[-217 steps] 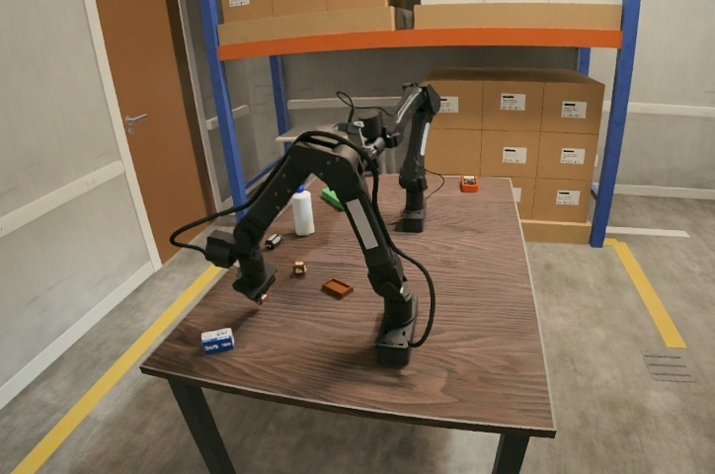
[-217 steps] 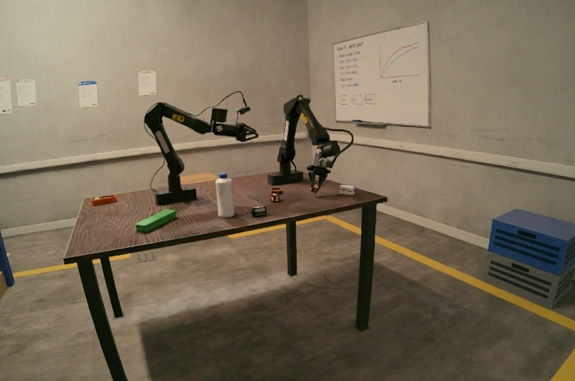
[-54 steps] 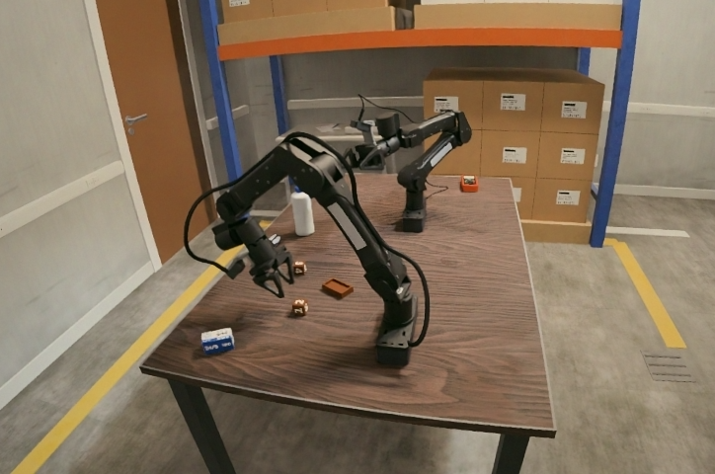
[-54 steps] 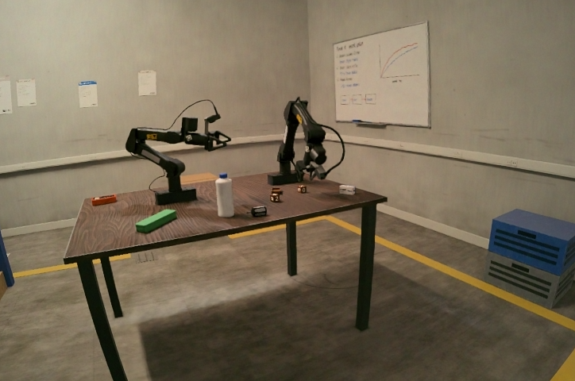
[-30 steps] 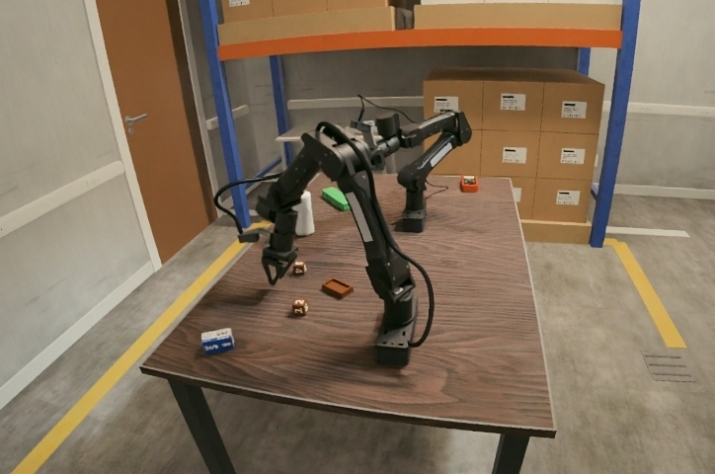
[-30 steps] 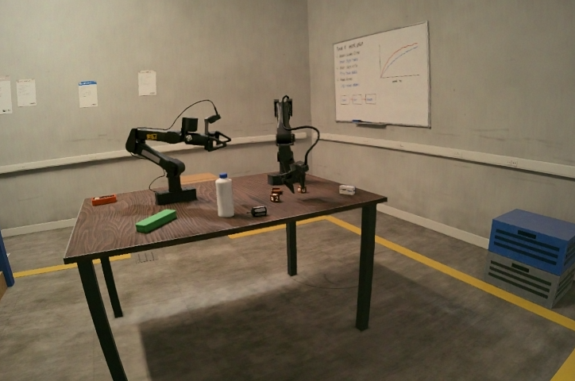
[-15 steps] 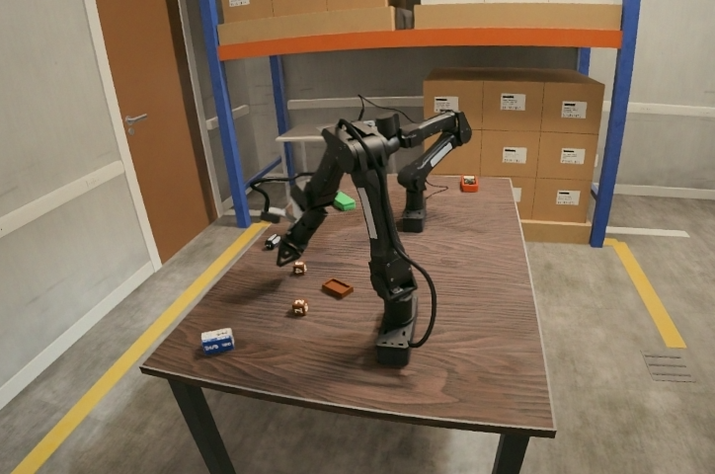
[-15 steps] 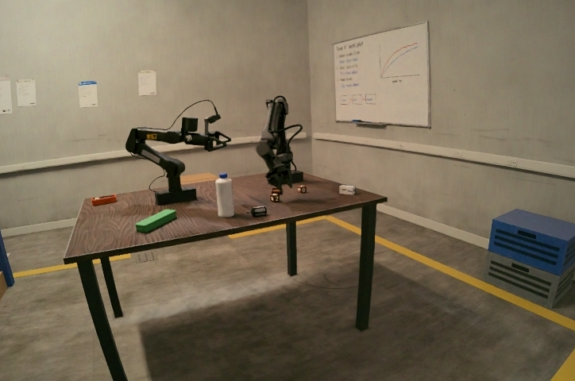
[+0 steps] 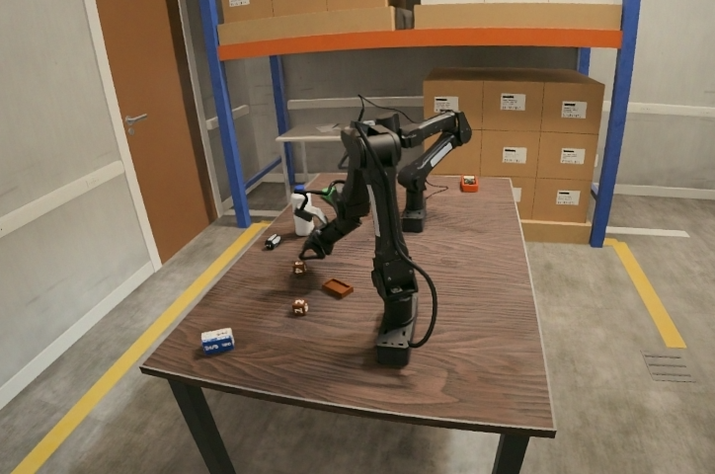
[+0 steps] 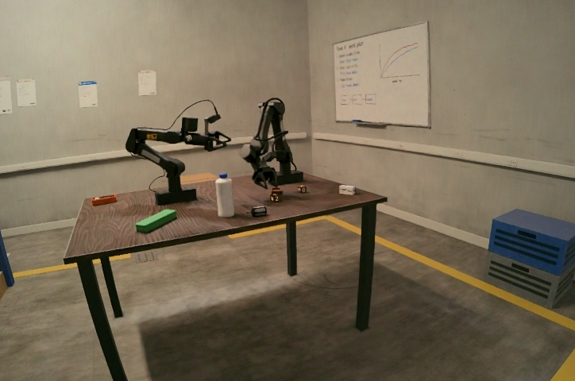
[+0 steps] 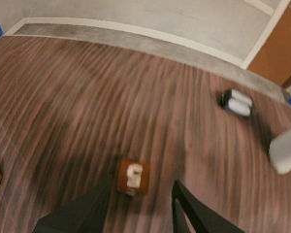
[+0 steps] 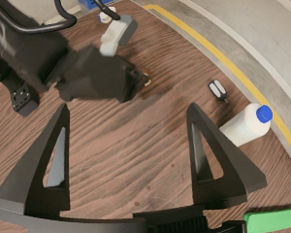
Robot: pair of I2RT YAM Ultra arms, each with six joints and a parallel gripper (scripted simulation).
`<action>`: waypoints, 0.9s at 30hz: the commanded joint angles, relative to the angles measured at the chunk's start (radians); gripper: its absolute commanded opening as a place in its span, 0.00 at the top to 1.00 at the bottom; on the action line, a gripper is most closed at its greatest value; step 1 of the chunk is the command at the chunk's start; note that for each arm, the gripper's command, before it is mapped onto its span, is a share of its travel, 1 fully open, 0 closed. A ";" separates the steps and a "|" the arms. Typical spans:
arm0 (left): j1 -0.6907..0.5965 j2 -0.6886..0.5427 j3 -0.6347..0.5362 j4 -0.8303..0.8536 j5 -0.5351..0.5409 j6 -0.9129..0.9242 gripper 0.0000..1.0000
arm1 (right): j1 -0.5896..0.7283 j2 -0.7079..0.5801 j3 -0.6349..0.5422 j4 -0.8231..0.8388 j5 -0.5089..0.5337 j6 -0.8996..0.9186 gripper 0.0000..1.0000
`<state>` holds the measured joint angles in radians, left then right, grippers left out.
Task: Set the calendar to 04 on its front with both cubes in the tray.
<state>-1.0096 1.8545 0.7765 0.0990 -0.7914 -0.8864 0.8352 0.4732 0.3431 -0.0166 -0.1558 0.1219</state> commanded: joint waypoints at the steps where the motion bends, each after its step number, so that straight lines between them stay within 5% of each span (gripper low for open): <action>1: -0.041 0.035 -0.046 0.047 -0.057 -0.017 0.45 | -0.003 -0.014 0.008 0.009 -0.004 -0.004 0.00; 27: -0.001 0.085 -0.027 0.128 -0.028 0.050 0.45 | -0.003 -0.014 0.008 0.009 -0.004 -0.004 0.00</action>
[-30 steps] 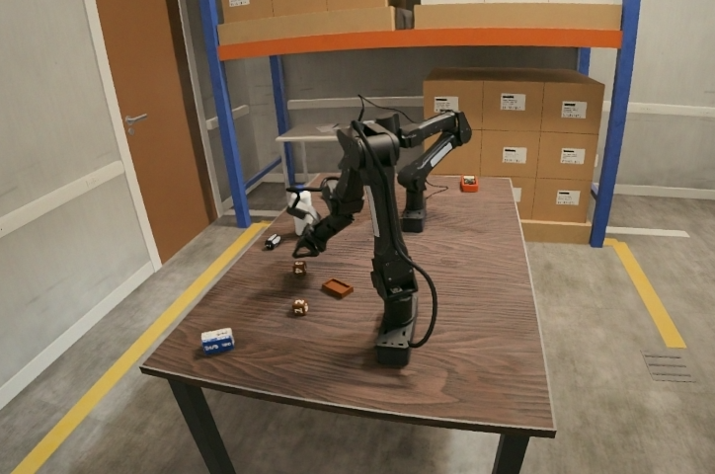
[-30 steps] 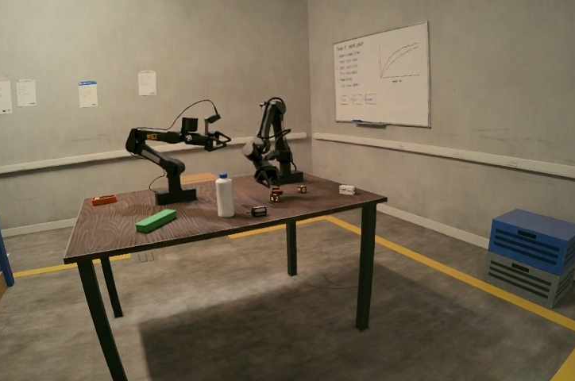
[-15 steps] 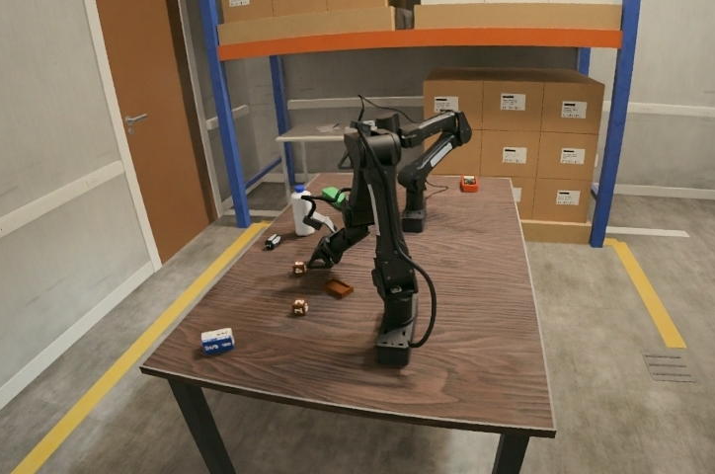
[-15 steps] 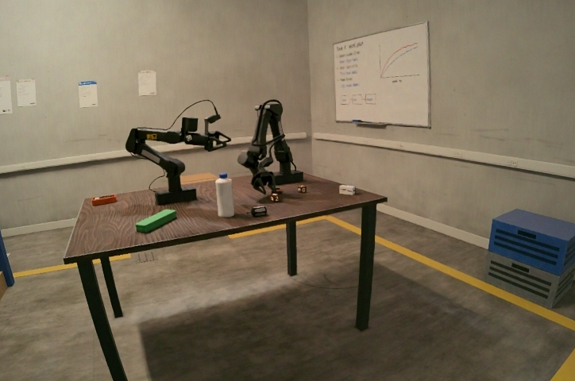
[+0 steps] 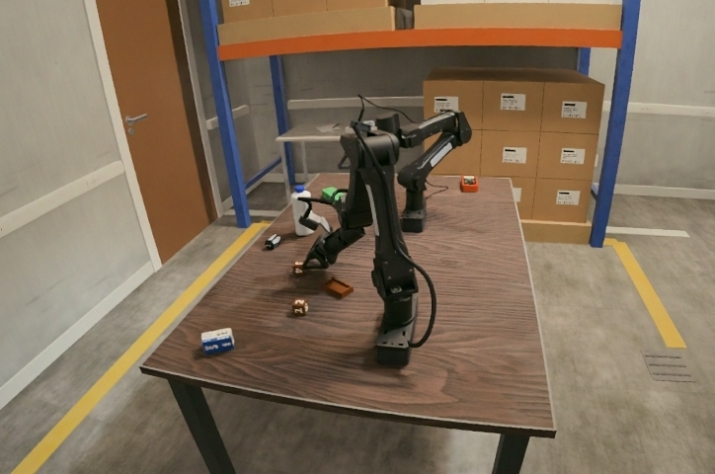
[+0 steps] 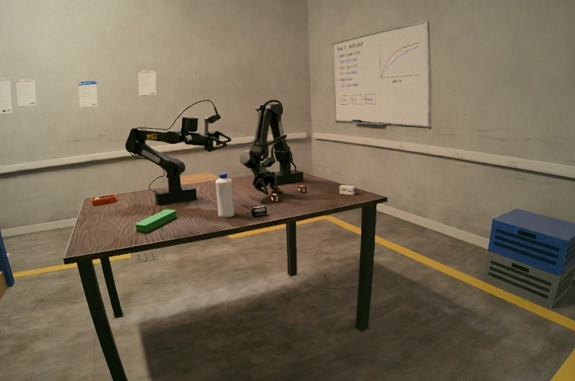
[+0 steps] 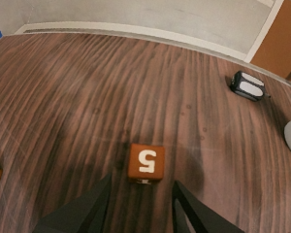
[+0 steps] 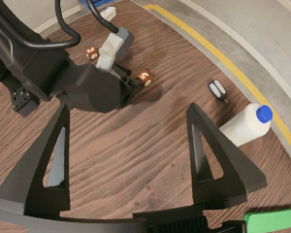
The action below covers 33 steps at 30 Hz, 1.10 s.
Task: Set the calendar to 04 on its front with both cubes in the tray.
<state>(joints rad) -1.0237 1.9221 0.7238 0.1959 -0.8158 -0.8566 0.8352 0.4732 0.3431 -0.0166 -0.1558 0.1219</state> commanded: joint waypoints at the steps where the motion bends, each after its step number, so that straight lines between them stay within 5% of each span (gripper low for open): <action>1: 0.016 0.022 0.026 0.038 0.001 0.025 0.45 | -0.003 -0.014 0.008 0.009 -0.004 -0.004 0.00; 33: 0.086 0.117 0.054 0.166 0.039 0.107 0.45 | -0.003 -0.014 0.008 0.009 -0.004 -0.004 0.00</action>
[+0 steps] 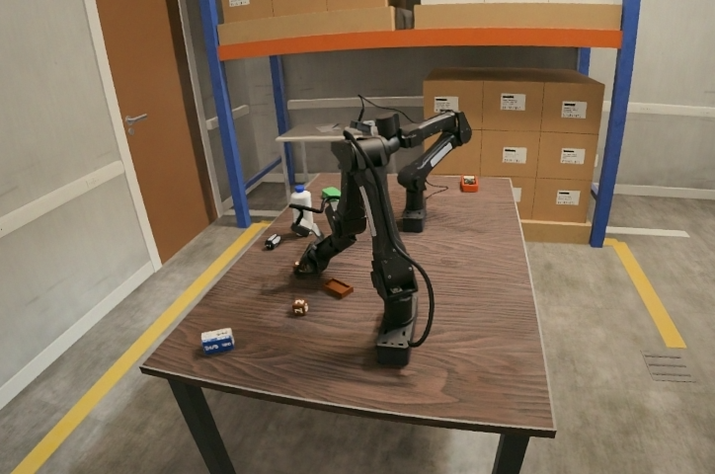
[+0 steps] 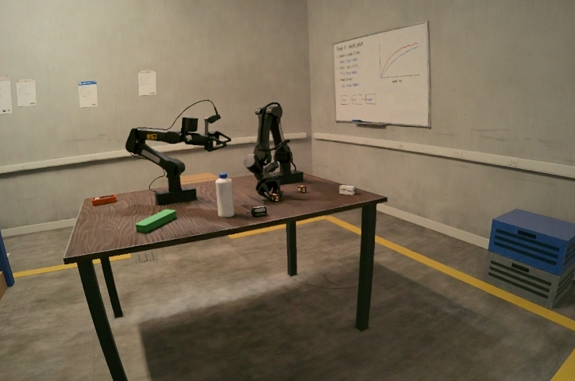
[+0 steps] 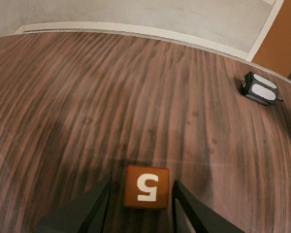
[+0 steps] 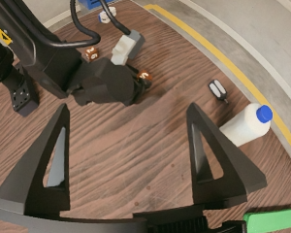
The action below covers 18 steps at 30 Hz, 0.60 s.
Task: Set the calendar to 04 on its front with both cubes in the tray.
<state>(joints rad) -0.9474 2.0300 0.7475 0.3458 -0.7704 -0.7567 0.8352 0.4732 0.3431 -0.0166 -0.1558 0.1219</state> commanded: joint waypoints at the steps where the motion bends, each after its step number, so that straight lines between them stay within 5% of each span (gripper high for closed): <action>1: 0.010 0.009 0.030 0.004 -0.006 0.004 0.45 | -0.003 -0.014 0.008 0.009 -0.004 -0.004 0.00; 2: 0.010 0.009 0.030 0.004 -0.006 0.004 0.53 | -0.003 -0.014 0.008 0.009 -0.004 -0.004 0.00; 18: 0.002 -0.002 0.016 0.004 -0.016 -0.002 0.70 | -0.003 -0.014 0.008 0.009 -0.004 -0.004 0.00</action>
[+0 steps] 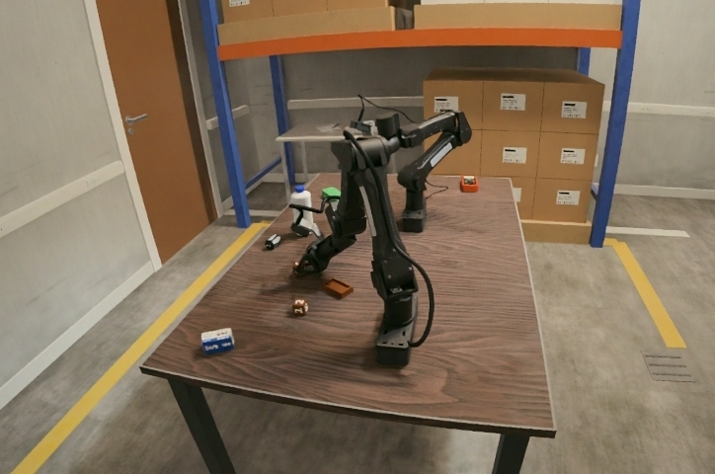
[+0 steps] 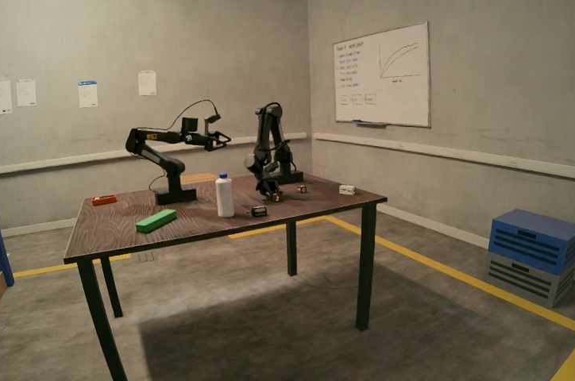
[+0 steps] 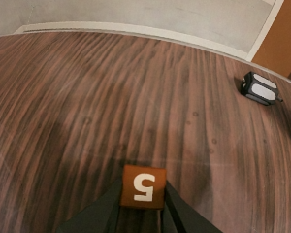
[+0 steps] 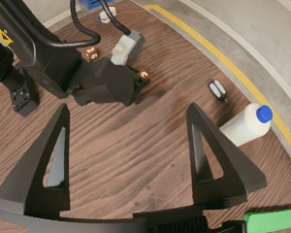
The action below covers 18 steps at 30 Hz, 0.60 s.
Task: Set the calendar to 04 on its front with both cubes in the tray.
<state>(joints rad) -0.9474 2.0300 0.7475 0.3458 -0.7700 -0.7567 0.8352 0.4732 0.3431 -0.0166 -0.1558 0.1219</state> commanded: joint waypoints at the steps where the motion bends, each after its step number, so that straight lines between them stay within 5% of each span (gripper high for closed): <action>1: 0.000 -0.004 0.012 0.005 -0.017 -0.009 0.72 | -0.003 -0.014 0.008 0.009 -0.004 -0.004 0.00; 3: 0.000 -0.004 0.012 0.005 -0.017 -0.007 0.74 | -0.003 -0.014 0.008 0.009 -0.004 -0.004 0.00; 5: 0.000 -0.004 0.012 0.005 -0.017 -0.006 0.97 | -0.003 -0.014 0.008 0.009 -0.004 -0.004 0.00; 6: 0.000 -0.004 0.012 0.005 -0.017 -0.006 1.00 | -0.003 -0.014 0.008 0.009 -0.004 -0.004 0.00; 7: 0.000 -0.004 0.012 0.005 -0.017 -0.006 1.00 | -0.003 -0.014 0.008 0.009 -0.004 -0.004 0.00; 9: 0.000 -0.009 0.012 -0.013 -0.017 -0.006 0.77 | -0.003 -0.014 0.008 0.009 -0.004 -0.004 0.00; 10: 0.000 -0.028 0.024 -0.022 -0.017 -0.006 0.74 | -0.003 -0.014 0.008 0.009 -0.004 -0.004 0.00; 18: 0.001 -0.158 0.040 -0.158 -0.017 0.001 0.74 | -0.003 -0.014 0.008 0.009 -0.004 -0.004 0.00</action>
<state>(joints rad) -0.9474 1.9518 0.7498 0.2615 -0.7692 -0.7578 0.8352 0.4732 0.3431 -0.0166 -0.1558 0.1219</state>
